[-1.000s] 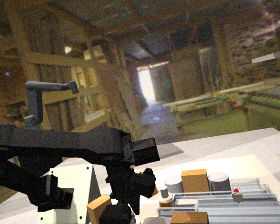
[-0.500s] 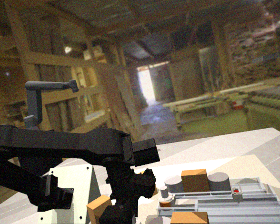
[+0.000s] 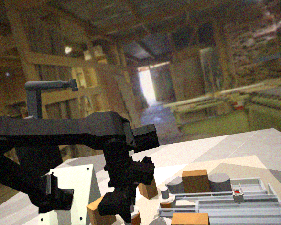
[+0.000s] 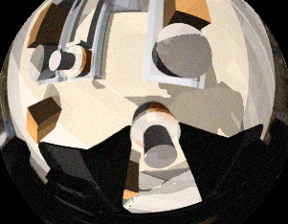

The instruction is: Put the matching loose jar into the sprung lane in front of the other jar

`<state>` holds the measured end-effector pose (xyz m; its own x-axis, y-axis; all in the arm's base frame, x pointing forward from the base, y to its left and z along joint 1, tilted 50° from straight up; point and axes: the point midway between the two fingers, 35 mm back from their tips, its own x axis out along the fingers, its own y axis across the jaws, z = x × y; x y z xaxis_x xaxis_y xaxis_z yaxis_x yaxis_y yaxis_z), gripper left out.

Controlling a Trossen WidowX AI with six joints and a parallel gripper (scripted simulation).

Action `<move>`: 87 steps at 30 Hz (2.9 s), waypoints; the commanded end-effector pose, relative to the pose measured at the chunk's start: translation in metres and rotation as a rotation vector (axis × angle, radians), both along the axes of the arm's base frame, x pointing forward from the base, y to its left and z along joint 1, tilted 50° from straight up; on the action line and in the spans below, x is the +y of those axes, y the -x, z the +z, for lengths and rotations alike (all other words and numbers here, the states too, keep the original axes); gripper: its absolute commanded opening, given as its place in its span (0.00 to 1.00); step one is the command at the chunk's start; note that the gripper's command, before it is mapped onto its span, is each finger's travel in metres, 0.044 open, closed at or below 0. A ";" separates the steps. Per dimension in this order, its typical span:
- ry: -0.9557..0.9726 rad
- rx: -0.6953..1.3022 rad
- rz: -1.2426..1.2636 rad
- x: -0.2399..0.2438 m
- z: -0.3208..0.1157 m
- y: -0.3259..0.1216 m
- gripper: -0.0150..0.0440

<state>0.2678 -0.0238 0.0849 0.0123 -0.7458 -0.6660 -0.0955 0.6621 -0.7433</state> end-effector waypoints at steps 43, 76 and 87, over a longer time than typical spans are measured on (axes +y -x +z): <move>0.012 -0.109 -0.063 0.065 -0.078 -0.020 0.25; 0.012 -0.110 -0.062 0.063 -0.080 -0.030 0.25; 0.012 -0.110 -0.062 0.063 -0.080 -0.034 0.25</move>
